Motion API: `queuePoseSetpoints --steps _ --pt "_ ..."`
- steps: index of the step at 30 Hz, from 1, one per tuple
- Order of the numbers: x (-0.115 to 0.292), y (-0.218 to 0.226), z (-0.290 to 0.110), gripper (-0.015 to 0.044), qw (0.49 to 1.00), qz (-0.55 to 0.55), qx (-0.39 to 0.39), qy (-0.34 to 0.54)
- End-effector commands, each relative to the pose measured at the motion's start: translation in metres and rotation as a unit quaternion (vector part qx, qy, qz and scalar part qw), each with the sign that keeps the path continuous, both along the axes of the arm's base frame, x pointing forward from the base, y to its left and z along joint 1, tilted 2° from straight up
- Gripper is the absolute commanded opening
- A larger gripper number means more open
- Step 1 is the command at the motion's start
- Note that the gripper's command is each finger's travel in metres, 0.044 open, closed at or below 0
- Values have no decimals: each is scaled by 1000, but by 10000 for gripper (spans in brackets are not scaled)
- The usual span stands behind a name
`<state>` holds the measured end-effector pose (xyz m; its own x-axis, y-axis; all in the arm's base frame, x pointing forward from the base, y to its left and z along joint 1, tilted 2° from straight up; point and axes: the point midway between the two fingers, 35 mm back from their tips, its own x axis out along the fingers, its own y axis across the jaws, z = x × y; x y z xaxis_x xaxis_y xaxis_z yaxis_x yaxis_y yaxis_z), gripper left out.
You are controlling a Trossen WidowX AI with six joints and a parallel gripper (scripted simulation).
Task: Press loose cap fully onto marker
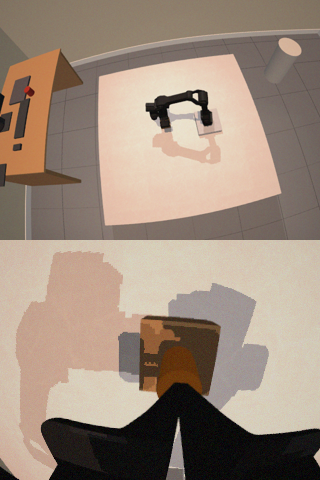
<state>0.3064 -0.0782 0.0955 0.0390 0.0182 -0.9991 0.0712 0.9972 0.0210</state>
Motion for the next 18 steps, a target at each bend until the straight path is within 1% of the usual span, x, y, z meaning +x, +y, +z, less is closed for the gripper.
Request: queuePoseSetpoints --steps 1,4,10,12,15,18 --pt "0 0 1 0 1000 0 0 -1" --pt "1 -1 9 0 1000 0 0 -1" --pt "-1 -2 82 0 1000 0 0 0" --pt "-3 -2 90 0 1000 0 0 0" --pt "-3 -2 90 0 1000 0 0 0" --pt "-3 -2 90 79 1000 0 0 0"
